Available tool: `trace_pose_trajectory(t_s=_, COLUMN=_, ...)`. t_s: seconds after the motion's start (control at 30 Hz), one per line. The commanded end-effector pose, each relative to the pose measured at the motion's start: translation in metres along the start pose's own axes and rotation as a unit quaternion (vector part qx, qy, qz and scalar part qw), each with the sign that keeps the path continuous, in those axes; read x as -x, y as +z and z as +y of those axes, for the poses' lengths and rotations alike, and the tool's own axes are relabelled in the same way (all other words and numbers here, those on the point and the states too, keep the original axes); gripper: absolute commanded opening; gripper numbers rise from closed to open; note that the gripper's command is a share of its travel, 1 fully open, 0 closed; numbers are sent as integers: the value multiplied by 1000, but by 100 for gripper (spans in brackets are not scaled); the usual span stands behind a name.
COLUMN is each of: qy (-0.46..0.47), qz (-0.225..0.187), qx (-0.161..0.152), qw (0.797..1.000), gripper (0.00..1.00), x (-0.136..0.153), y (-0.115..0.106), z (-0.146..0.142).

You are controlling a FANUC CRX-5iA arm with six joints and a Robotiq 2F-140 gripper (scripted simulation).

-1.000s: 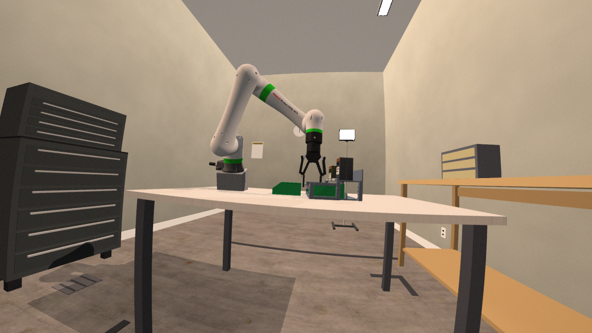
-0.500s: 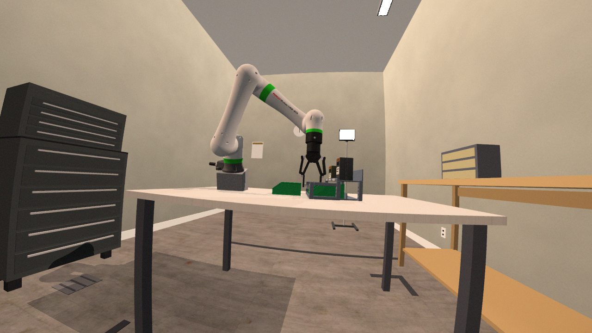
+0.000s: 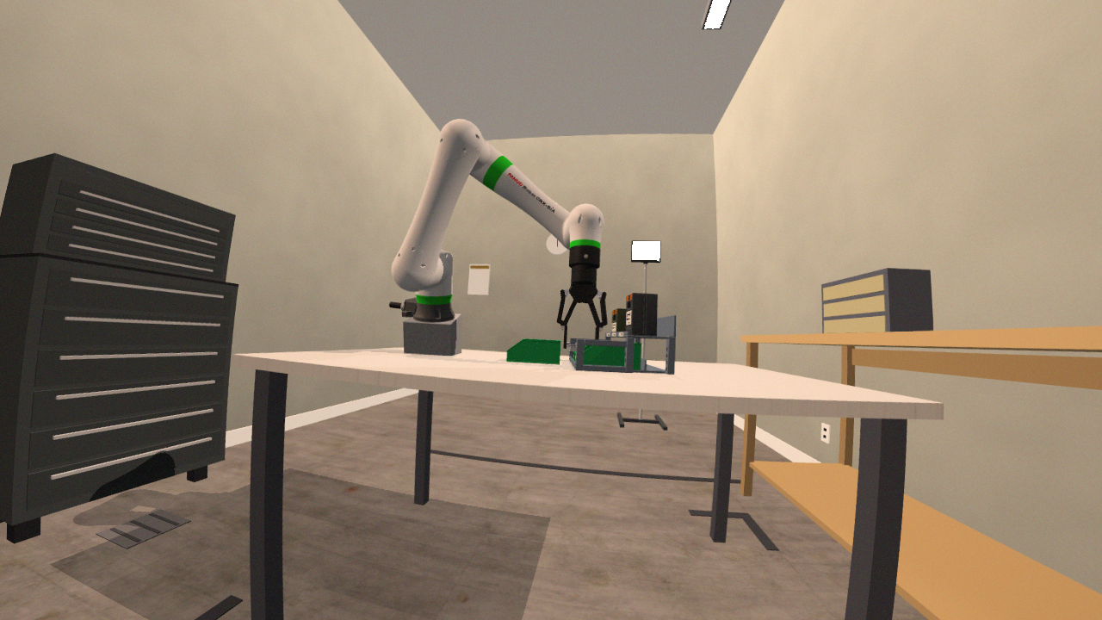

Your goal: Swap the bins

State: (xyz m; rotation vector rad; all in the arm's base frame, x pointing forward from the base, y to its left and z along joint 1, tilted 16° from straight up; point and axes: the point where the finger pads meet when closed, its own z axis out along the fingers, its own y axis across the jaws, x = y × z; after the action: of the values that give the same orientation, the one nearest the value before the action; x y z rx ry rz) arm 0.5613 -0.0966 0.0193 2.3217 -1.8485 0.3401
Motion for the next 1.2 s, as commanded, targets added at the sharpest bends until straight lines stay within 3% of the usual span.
trace_pose_trajectory(t_s=0.0, qy=0, qz=0, qx=-1, qw=1000, gripper=62, x=0, y=-1, z=-1)
trace_pose_trajectory(t_s=1.17, qy=0, qz=0, qx=-1, qw=1000, gripper=62, x=0, y=3, z=-1)
